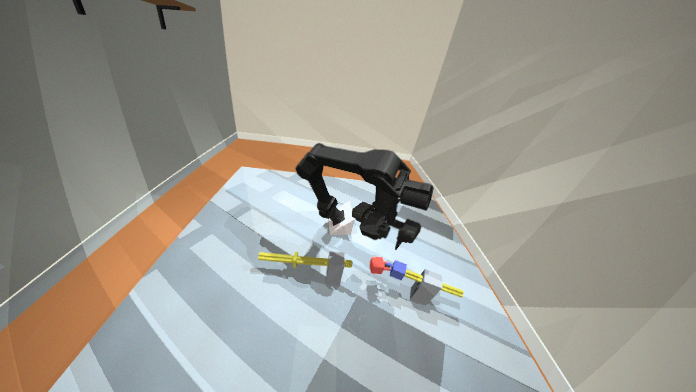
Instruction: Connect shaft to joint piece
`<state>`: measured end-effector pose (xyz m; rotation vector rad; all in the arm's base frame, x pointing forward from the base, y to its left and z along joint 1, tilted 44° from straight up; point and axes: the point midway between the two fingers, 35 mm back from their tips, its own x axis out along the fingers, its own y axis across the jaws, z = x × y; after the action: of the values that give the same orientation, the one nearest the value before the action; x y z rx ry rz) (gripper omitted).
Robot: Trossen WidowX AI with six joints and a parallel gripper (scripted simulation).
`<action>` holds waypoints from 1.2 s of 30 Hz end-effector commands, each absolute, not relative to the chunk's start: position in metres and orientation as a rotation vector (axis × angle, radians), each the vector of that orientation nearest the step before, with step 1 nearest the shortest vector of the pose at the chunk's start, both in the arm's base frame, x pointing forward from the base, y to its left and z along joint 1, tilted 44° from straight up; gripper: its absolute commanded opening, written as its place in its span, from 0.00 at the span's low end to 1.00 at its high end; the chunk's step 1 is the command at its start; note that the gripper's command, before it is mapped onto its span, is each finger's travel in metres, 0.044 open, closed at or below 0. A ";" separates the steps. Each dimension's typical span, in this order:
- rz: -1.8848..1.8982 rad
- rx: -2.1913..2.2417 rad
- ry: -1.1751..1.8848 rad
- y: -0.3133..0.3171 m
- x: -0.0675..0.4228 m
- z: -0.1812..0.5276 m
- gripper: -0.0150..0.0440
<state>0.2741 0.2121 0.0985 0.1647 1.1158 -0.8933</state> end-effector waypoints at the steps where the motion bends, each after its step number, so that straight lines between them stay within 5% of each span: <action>1: -0.948 0.267 1.100 0.199 0.277 0.099 1.00; 24: -1.305 1.016 0.900 0.119 0.277 0.091 1.00; 36: -1.248 0.988 0.913 0.087 0.289 0.125 1.00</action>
<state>0.2789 0.1070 0.1002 0.9904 0.9202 -1.2886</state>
